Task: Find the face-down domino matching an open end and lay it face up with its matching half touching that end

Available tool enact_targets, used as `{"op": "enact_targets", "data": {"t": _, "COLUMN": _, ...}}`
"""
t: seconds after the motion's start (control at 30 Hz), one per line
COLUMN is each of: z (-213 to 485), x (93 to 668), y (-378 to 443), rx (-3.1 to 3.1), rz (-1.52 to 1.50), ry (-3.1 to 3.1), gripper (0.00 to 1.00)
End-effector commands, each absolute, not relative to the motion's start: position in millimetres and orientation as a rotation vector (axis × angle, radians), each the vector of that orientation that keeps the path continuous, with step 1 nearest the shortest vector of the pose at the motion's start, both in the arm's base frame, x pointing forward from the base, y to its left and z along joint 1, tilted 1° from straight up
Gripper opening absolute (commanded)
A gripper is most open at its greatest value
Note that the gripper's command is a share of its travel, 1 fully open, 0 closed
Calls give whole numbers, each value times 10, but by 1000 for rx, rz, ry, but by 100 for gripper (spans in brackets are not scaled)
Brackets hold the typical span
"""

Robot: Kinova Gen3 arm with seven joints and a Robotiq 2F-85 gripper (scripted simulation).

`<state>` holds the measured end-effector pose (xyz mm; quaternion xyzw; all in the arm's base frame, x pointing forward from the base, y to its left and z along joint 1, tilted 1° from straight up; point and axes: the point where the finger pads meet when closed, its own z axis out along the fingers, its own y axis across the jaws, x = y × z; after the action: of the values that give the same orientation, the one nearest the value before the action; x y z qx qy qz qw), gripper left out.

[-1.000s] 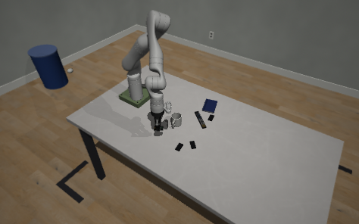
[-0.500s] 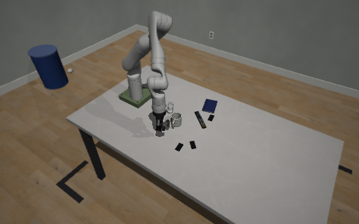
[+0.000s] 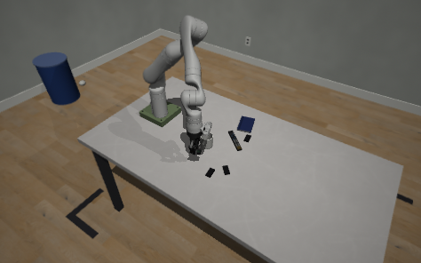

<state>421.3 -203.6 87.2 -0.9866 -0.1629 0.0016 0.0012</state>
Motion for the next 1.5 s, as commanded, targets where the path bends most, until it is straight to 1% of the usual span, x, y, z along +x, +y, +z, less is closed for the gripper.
{"op": "enact_targets", "data": {"t": 0.0, "z": 883, "x": 4399, "y": -1937, "rx": -3122, "rz": 9, "ry": -347, "gripper": 31}}
{"op": "enact_targets", "data": {"t": 0.3, "z": 888, "x": 4714, "y": -1709, "rx": -3141, "rz": 4, "ry": -68, "gripper": 31}}
{"op": "enact_targets", "data": {"t": 0.73, "z": 891, "x": 5291, "y": -1104, "rx": -3108, "rz": 0, "ry": 458, "gripper": 31}}
{"op": "enact_targets", "data": {"t": 0.8, "z": 891, "x": 5291, "y": -1104, "rx": -3108, "rz": 0, "ry": 458, "gripper": 31}}
{"op": "enact_targets", "data": {"t": 1.2, "z": 876, "x": 5654, "y": -494, "rx": -3030, "rz": 5, "ry": 832, "gripper": 31}}
{"op": "enact_targets", "data": {"t": 1.47, "z": 866, "x": 5757, "y": -251, "rx": -2994, "rz": 9, "ry": 956, "gripper": 31}}
